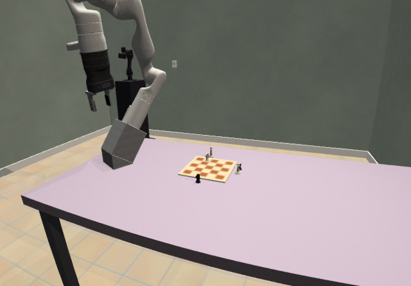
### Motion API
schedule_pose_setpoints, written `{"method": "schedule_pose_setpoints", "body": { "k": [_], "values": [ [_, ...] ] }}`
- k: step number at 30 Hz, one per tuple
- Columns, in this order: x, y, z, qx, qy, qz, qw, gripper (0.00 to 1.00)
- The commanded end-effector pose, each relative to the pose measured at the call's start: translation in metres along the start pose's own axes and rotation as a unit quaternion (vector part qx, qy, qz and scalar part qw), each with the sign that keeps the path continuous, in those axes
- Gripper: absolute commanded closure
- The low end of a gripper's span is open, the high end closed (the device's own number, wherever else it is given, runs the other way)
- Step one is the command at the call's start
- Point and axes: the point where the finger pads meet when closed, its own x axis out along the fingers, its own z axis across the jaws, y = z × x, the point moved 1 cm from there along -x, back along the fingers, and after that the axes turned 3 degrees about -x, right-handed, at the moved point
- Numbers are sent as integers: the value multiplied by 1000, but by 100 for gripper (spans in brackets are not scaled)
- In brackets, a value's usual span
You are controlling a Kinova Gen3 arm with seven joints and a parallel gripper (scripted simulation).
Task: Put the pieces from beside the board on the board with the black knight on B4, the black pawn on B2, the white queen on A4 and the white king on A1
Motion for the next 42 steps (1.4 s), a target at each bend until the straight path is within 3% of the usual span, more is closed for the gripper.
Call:
{"method": "schedule_pose_setpoints", "body": {
  "k": [1,13,24,26,41,42],
  "values": [
    [9,-13,4,24,-12,2,1000,0],
    [37,-57,16,134,-43,8,990,0],
    [82,-115,38,286,-80,34,954,0],
    [82,-115,38,286,-80,34,954,0],
    [152,-183,79,479,-109,101,865,0],
    [152,-183,79,479,-109,101,865,0]
  ]
}}
